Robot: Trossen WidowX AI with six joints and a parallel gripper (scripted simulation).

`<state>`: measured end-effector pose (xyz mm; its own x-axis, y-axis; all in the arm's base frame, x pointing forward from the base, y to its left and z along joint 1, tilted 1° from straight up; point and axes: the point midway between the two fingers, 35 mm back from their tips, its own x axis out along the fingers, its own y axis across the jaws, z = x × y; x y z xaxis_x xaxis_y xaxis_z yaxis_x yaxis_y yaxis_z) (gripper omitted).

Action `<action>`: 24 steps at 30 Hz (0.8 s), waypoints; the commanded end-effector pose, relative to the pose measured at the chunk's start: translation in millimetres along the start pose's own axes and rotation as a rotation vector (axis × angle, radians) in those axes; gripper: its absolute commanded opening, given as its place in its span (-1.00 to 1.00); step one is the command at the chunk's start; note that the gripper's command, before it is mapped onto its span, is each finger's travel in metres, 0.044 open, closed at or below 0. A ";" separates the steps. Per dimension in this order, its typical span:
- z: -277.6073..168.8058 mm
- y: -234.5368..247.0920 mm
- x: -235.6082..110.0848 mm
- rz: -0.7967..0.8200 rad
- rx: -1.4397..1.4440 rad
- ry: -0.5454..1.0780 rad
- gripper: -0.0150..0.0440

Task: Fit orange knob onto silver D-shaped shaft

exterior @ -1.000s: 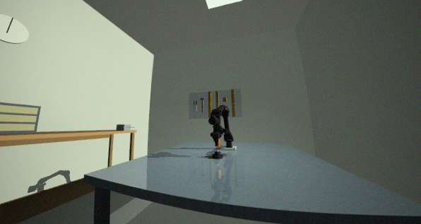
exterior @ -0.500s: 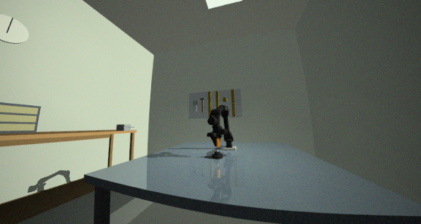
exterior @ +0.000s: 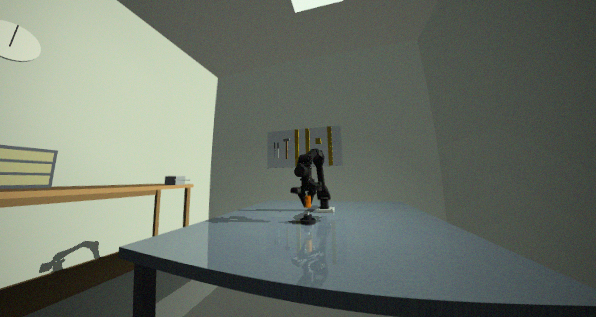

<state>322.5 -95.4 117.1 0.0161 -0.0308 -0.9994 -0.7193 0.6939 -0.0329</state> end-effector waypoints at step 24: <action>0.1 1.1 25.4 -0.003 0.263 -0.001 -0.49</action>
<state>322.4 -94.7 101.2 0.0204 -0.0320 -0.9993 -0.5190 0.8539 -0.0380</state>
